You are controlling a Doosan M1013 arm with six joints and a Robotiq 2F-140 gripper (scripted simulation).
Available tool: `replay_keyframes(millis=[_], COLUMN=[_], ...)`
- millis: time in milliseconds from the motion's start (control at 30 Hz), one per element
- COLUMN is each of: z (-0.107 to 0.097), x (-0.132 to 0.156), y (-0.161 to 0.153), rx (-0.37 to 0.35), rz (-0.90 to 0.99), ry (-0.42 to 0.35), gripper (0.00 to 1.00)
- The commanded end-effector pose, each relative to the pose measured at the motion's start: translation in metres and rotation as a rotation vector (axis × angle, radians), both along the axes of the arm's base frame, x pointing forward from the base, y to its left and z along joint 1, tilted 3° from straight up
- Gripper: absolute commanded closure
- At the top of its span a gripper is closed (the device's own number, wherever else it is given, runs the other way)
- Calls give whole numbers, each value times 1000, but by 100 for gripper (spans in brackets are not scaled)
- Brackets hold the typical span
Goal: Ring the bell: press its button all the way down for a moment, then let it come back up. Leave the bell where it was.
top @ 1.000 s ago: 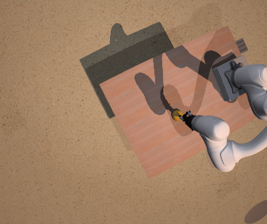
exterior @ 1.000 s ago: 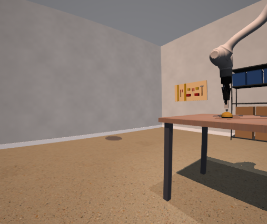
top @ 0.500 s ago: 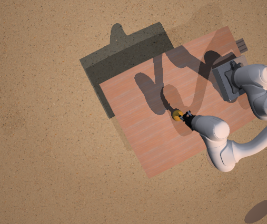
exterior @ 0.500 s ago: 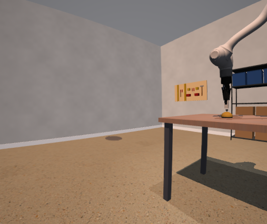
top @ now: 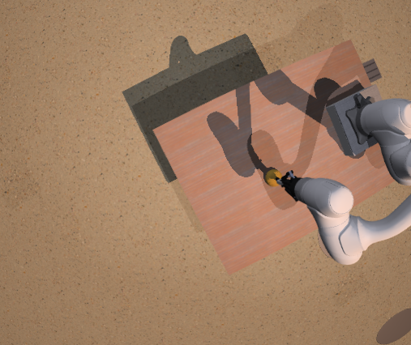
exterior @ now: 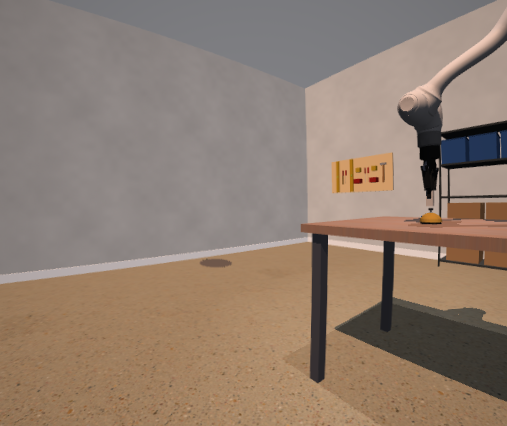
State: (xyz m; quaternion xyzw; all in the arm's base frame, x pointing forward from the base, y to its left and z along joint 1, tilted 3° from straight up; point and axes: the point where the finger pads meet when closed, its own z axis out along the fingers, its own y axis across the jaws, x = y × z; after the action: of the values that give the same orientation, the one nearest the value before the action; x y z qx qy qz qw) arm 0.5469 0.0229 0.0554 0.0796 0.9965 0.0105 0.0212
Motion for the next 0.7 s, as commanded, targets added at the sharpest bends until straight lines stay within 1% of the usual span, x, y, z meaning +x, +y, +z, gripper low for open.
replay_keyframes(millis=[0,233,500,667], z=[0,-1,-9,-10], x=[0,0,0,0], y=[0,0,0,0], rx=[0,0,0,0], rz=[0,0,0,0], ry=[0,0,0,0], gripper=[100,100,100,100])
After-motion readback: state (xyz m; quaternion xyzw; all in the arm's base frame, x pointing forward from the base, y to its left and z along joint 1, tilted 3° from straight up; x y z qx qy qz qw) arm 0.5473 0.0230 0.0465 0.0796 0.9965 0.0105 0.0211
